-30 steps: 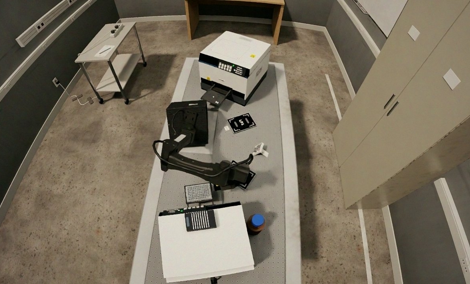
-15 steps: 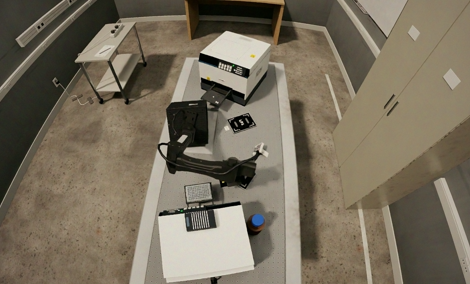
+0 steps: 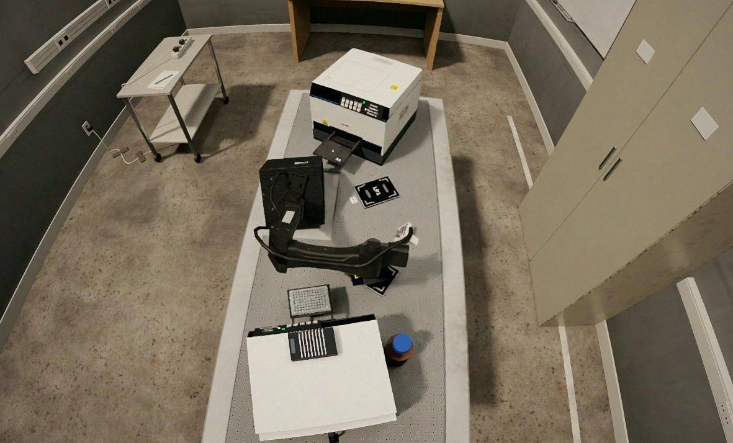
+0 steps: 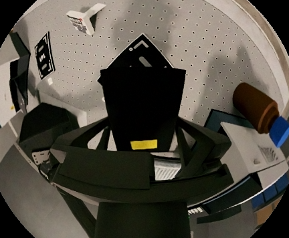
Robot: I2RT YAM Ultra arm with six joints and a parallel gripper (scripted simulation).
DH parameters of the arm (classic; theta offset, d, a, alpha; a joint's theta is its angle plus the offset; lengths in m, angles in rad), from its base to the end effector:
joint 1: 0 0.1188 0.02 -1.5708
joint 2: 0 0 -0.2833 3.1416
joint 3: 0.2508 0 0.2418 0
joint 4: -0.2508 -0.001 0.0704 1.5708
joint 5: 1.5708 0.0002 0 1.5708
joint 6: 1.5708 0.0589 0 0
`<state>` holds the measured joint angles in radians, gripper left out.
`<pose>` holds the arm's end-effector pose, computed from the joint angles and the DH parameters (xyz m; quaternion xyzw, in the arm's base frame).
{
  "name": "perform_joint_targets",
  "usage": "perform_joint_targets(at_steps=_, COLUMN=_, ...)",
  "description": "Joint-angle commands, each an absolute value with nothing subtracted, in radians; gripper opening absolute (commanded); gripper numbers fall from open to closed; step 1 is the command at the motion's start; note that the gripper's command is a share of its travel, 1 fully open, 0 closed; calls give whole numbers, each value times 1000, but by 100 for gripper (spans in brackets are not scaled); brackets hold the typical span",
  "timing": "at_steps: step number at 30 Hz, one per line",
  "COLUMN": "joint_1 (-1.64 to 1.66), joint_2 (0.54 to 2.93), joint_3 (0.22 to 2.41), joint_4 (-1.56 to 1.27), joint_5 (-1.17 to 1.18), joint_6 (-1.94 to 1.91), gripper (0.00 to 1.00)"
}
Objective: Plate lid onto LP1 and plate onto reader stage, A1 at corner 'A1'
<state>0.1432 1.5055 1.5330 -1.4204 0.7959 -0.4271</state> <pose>0.2568 -0.0045 0.3580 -0.2253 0.8908 -0.3937 0.0265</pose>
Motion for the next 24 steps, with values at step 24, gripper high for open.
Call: perform_joint_targets(at_steps=24, joint_1=259, joint_2=1661, joint_3=1560, joint_4=-1366, joint_5=798, joint_6=-293, gripper=85)
